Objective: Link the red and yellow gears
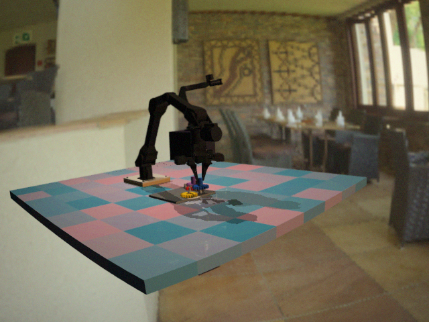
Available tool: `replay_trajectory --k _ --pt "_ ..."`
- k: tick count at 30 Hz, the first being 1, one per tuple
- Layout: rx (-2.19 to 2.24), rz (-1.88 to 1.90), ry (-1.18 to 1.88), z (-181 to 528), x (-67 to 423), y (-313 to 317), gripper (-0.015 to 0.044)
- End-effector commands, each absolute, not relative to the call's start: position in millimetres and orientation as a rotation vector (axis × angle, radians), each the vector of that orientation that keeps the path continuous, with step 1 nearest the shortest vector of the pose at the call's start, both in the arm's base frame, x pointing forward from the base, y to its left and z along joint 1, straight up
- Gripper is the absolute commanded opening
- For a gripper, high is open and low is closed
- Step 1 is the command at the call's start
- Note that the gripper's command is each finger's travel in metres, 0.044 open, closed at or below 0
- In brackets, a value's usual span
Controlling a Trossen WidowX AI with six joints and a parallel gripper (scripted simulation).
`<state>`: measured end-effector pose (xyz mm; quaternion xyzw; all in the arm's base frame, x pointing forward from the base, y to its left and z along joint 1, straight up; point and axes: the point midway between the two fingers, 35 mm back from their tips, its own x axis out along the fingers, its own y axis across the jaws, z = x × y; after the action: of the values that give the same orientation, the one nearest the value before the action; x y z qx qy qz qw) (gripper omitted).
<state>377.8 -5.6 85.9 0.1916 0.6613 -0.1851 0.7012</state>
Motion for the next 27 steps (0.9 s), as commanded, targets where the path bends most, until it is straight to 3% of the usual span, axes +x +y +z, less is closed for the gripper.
replay_trajectory --k 1,11,27 --pt "0.472 -0.454 1.474 77.4 375.9 -4.8 0.0000" --pt "0.560 -0.539 1.454 72.6 375.9 -6.0 0.0000" --pt "0.360 -0.348 1.495 70.7 375.4 -4.9 0.0000"
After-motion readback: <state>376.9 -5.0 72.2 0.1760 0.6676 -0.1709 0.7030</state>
